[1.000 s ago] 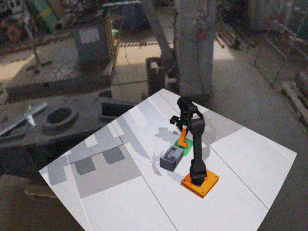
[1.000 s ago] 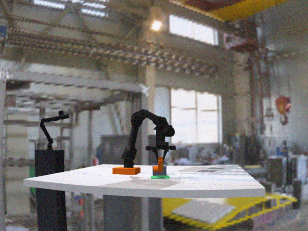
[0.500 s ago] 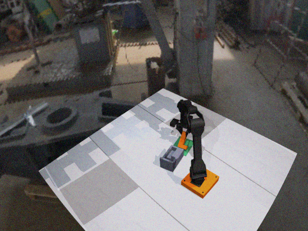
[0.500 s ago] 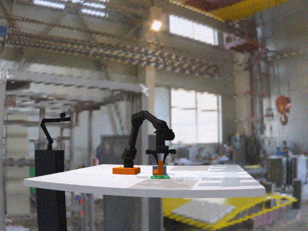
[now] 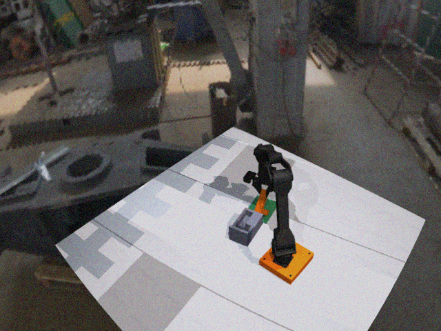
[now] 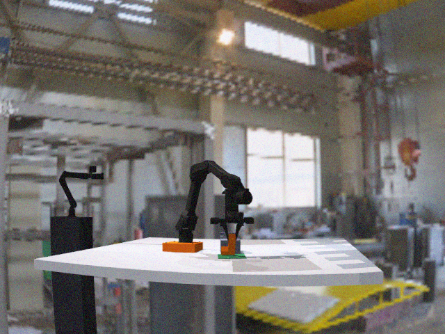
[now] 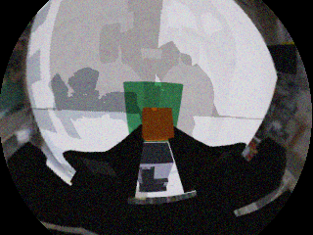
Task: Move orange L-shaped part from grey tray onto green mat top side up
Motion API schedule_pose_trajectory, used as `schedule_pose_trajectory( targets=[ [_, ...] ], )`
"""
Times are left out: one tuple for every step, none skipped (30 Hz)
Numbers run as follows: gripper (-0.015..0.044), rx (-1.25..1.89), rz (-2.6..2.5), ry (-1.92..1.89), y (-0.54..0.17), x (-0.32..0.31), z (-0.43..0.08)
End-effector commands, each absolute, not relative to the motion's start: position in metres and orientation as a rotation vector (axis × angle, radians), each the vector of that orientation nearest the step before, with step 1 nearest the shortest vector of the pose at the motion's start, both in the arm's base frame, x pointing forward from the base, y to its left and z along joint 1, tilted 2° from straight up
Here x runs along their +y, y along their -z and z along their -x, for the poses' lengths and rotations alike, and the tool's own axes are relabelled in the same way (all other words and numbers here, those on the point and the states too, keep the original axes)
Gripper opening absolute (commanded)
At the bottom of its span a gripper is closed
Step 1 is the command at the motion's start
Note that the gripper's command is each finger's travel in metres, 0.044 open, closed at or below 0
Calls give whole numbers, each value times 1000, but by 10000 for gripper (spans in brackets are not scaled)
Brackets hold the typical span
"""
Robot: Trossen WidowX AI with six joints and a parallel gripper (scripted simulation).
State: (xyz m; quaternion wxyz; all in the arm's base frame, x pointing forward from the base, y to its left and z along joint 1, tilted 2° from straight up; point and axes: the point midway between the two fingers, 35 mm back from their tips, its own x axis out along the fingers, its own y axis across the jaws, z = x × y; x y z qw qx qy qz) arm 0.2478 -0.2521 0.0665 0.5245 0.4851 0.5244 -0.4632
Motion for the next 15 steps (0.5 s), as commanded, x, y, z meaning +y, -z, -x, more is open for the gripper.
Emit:
schedule_pose_trajectory(
  targets=[
    [79, 1255, -1161, 1108, -66, -252, -248],
    [105, 1255, -1161, 1108, -66, -252, -248],
    [131, 1255, -1161, 1108, -66, -252, -248],
    [157, 1255, -1161, 1108, -66, -252, -248],
    [184, 1255, -1161, 1108, -66, -252, -248],
    [210, 1255, -1161, 1108, -66, -252, -248],
    [236, 1255, -1161, 1108, -66, -252, -248],
    [263, 1255, -1161, 1109, -68, -252, -248],
    [289, 1255, -1161, 1109, -72, -253, -248],
    [315, 1255, -1161, 1109, -79, -254, -249],
    [341, 1254, -1160, 1109, -86, -254, -249],
    [368, 1254, -1160, 1110, -96, -255, -249],
    [394, 1254, -1160, 1110, -107, -256, -249],
    [400, 1254, -1160, 1110, -120, -256, -249],
    [400, 1254, -1160, 1111, -134, -256, -248]
  ],
)
